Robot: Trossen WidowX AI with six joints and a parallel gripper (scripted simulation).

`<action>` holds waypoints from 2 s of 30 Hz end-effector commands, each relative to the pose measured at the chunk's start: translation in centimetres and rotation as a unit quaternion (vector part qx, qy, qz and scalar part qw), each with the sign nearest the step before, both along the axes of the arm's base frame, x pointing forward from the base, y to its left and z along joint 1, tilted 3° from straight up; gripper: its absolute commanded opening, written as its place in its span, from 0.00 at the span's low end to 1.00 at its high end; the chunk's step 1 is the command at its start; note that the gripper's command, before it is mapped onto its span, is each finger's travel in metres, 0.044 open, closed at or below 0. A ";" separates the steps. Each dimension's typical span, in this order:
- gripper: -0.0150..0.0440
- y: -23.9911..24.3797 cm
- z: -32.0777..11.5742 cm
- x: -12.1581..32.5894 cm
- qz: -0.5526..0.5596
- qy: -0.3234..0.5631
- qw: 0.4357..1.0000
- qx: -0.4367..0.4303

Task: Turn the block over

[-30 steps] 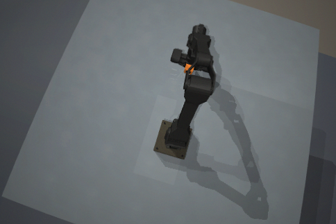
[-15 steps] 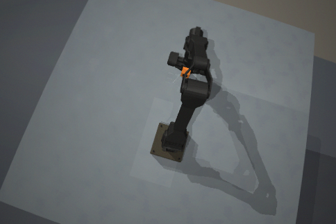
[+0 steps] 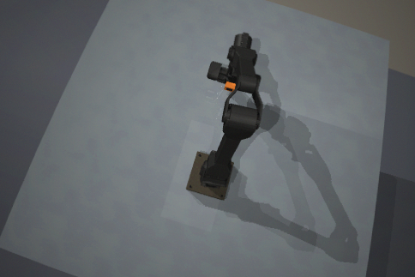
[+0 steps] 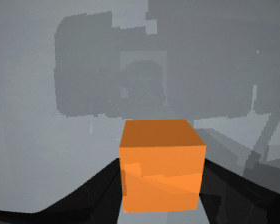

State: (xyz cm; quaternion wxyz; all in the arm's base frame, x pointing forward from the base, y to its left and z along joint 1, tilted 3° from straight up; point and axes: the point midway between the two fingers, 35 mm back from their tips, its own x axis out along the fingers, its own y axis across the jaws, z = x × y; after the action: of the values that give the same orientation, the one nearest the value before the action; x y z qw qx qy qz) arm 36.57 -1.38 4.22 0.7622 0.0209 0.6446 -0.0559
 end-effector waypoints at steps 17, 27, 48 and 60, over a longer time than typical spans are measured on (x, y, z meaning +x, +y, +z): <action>0.25 -0.1 -0.1 -0.2 0.008 -0.158 0.987 -0.020; 0.25 0.0 0.0 -0.6 0.009 -0.207 0.978 -0.025; 0.25 -0.2 -3.1 0.9 0.016 -0.335 0.941 -0.042; 0.25 -0.2 -3.5 0.1 0.018 -0.414 0.909 -0.049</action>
State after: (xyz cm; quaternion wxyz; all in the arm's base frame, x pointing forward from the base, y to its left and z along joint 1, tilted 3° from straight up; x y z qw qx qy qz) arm 37.29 -1.46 1.25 0.9591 -0.0031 0.2771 -0.0581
